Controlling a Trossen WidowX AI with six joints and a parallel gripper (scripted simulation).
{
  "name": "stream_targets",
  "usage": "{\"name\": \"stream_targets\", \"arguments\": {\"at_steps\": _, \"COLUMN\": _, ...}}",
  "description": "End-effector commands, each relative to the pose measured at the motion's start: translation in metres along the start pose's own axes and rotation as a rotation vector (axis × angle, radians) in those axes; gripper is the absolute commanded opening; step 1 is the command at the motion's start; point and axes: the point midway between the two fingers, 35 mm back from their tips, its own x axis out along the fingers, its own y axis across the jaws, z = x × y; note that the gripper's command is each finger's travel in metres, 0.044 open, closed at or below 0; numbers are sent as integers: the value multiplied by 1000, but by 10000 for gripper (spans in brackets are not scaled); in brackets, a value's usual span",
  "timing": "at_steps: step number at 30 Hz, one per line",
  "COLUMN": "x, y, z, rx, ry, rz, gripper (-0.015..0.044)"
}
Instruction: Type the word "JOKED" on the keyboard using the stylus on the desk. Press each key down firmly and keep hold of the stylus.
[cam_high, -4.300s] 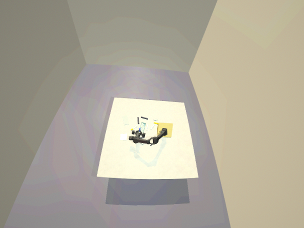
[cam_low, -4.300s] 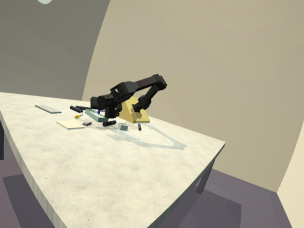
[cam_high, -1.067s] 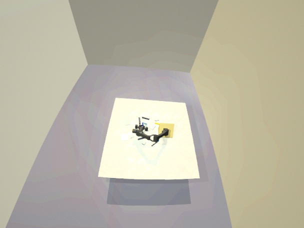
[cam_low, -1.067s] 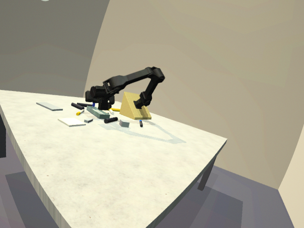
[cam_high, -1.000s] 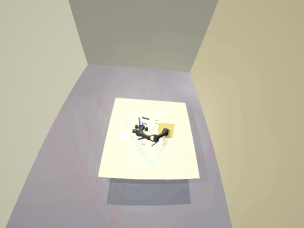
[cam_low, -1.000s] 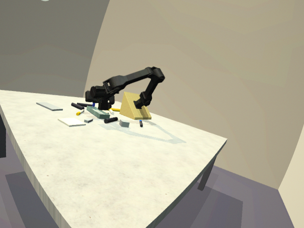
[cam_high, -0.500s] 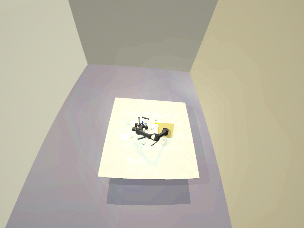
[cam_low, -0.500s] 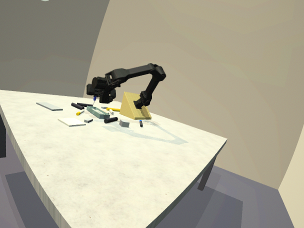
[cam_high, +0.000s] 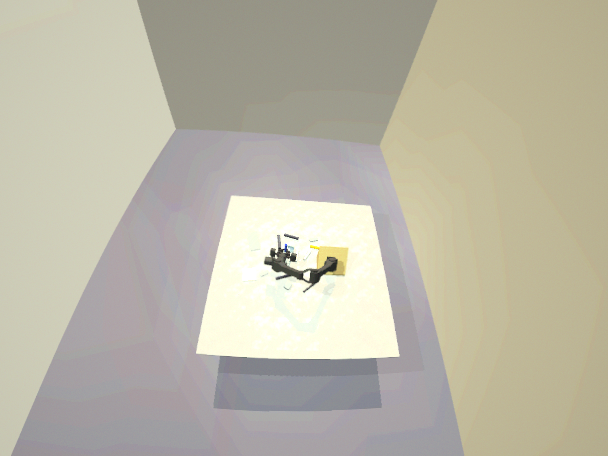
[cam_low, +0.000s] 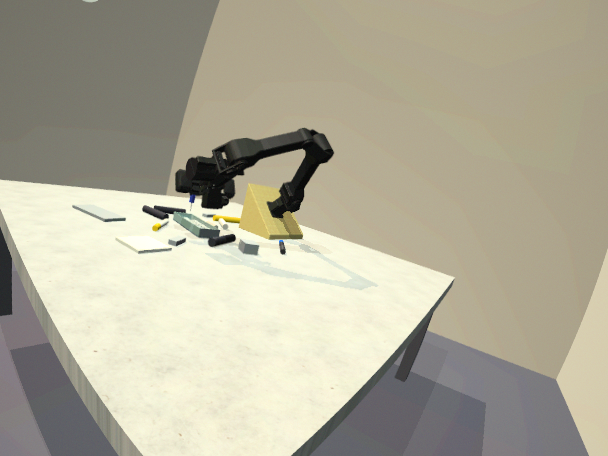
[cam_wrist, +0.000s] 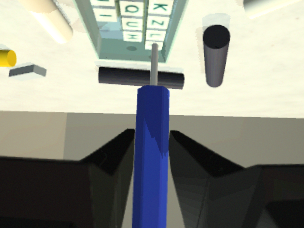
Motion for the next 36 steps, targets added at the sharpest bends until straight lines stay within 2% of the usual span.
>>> {"name": "stream_targets", "arguments": {"at_steps": 1, "x": -7, "y": -2, "z": 1, "rx": 7, "ry": -2, "rz": -10, "gripper": 0}}
{"name": "stream_targets", "arguments": {"at_steps": 11, "x": 4, "y": -2, "z": 18, "rx": 7, "ry": -3, "rz": -10, "gripper": 0}}
{"name": "stream_targets", "arguments": {"at_steps": 14, "x": 5, "y": -2, "z": 20, "rx": 7, "ry": -3, "rz": -10, "gripper": 79}}
{"name": "stream_targets", "arguments": {"at_steps": 36, "x": 11, "y": -2, "z": 31, "rx": 7, "ry": -3, "rz": -9, "gripper": 81}}
